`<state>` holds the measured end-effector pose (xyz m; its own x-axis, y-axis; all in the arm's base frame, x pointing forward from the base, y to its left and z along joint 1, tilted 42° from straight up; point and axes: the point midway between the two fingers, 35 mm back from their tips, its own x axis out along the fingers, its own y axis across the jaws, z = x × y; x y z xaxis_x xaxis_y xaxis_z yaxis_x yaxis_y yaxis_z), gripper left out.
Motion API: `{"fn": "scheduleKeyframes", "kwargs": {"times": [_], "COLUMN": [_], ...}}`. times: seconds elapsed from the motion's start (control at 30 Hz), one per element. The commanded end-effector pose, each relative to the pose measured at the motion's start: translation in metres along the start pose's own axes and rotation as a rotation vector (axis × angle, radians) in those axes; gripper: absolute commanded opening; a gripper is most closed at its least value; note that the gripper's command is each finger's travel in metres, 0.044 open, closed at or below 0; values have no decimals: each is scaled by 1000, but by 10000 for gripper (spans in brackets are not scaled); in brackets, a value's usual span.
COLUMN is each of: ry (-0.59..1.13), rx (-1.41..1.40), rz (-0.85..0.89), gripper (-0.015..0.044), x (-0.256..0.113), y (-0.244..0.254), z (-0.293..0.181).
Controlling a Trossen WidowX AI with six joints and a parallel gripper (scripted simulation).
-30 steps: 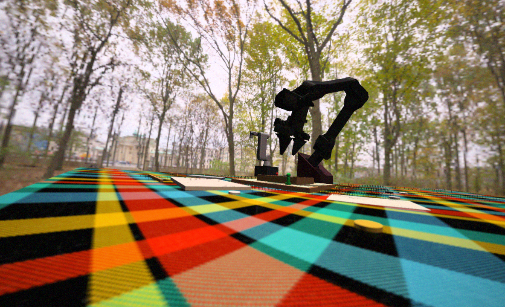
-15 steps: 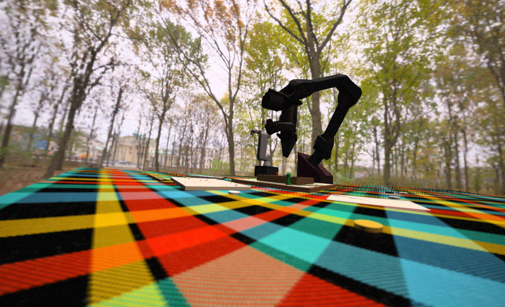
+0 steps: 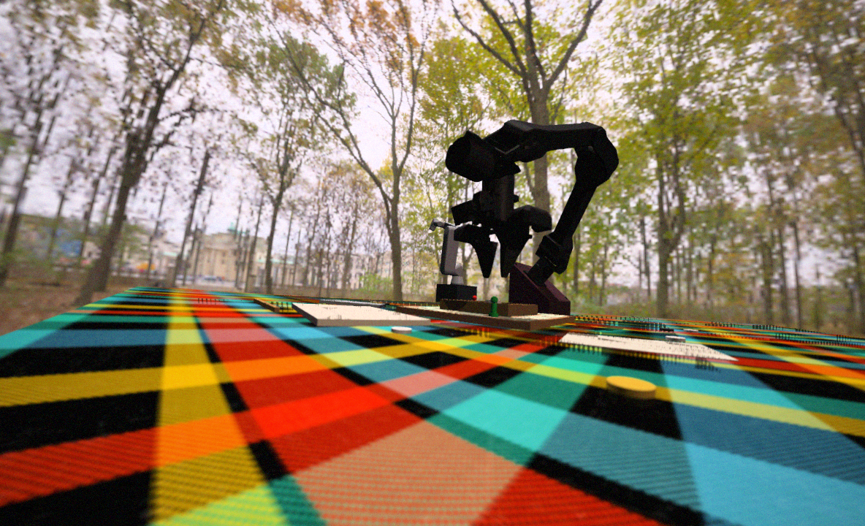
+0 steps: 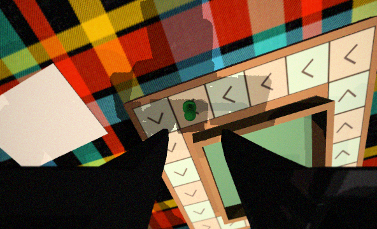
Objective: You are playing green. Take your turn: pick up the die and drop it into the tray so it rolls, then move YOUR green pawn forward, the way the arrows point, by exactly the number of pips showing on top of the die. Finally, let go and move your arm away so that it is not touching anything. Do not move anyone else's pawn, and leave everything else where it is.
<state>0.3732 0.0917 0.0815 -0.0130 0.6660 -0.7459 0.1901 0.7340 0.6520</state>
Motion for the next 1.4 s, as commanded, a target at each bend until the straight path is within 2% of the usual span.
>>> {"fn": "scheduleKeyframes", "kwargs": {"times": [0.0, 1.17, 1.37], "ry": [-1, -1, -1], "rx": [-25, -25, -25], "rz": [5, 8, 8], "gripper": [200, 200, 43], "x": [0, 56, 56], "y": [2, 4, 4], "z": [2, 1, 1]}}
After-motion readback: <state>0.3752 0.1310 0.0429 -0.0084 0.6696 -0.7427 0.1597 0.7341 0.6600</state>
